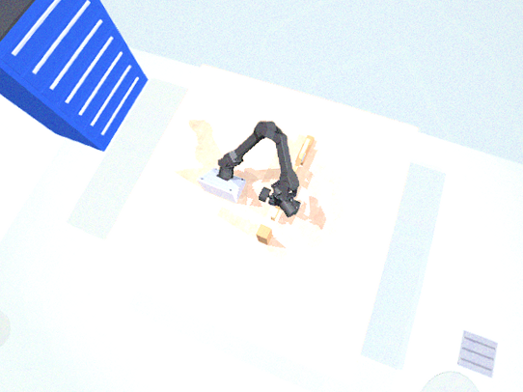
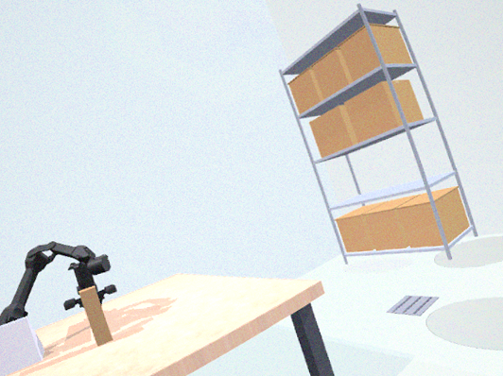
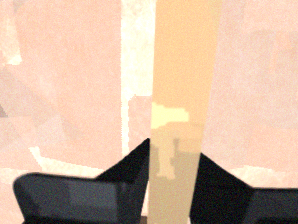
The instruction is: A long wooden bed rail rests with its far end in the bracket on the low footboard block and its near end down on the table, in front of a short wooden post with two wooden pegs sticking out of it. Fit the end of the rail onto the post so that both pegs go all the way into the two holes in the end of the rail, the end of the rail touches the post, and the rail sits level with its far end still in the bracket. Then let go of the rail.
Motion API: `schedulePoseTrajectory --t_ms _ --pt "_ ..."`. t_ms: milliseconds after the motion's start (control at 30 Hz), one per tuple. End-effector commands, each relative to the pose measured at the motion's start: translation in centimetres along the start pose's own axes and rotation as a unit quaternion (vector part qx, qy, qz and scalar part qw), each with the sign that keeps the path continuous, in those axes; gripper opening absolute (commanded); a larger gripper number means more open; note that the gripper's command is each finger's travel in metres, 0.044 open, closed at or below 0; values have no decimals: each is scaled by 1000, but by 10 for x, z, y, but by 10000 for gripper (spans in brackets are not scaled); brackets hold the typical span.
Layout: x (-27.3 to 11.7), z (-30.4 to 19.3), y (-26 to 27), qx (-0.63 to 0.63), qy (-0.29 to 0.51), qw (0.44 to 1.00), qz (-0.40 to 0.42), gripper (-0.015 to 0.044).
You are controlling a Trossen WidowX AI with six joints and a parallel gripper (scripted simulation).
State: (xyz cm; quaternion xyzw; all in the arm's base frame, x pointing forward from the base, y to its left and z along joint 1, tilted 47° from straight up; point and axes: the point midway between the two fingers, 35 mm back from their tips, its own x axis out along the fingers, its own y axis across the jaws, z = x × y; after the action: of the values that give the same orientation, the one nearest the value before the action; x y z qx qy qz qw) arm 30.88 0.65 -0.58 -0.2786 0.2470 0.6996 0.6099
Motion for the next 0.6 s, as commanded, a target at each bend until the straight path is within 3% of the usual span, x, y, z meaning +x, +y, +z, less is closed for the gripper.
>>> schedulePoseTrajectory --t_ms 0,567 --pt "-1 -1 -1 1 -1 1000 -5 0" --pt "0 -1 0 1 -1 1000 -5 0"
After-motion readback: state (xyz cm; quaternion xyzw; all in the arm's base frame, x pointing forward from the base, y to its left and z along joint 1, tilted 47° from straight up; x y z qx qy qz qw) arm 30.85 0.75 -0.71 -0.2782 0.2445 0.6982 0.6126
